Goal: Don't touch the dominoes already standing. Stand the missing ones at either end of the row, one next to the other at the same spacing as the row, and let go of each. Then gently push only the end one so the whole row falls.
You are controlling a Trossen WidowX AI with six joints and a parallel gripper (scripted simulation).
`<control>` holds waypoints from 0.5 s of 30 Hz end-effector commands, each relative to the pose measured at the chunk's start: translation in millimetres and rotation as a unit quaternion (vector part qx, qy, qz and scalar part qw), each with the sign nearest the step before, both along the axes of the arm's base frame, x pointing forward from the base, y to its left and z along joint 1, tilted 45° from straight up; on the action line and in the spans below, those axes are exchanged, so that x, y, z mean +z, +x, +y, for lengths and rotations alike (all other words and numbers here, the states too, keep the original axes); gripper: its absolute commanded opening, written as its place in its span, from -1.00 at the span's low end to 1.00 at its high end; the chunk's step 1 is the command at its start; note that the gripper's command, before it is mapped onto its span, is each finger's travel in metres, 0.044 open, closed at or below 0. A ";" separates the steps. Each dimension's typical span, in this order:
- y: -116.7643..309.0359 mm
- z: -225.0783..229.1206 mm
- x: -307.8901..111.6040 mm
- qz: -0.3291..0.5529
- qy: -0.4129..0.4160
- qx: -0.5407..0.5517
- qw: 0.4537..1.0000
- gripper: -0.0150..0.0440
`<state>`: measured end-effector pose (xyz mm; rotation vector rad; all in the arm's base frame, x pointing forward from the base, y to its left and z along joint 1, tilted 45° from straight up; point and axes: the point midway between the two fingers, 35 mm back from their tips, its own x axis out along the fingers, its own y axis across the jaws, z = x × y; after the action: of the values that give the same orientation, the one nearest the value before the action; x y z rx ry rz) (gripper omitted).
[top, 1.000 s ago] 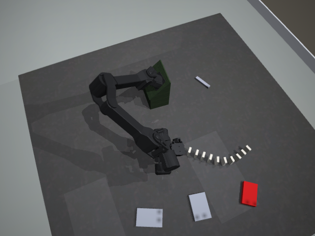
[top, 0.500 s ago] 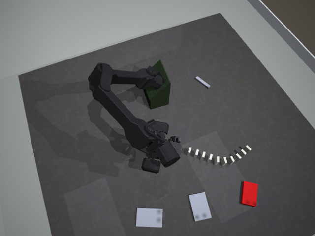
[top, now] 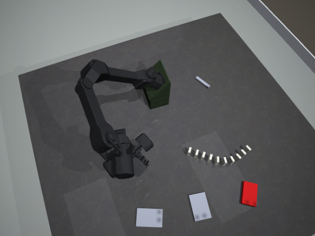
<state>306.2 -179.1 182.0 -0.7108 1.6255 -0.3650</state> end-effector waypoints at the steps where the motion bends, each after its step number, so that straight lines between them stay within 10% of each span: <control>1: -3.5 -5.1 -11.6 -0.016 0.037 0.000 0.999 -0.40; 15: 2.5 -16.3 -45.8 -0.133 0.175 0.051 0.974 -0.40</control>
<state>309.4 -193.7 140.7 -0.4714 1.3898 -0.1219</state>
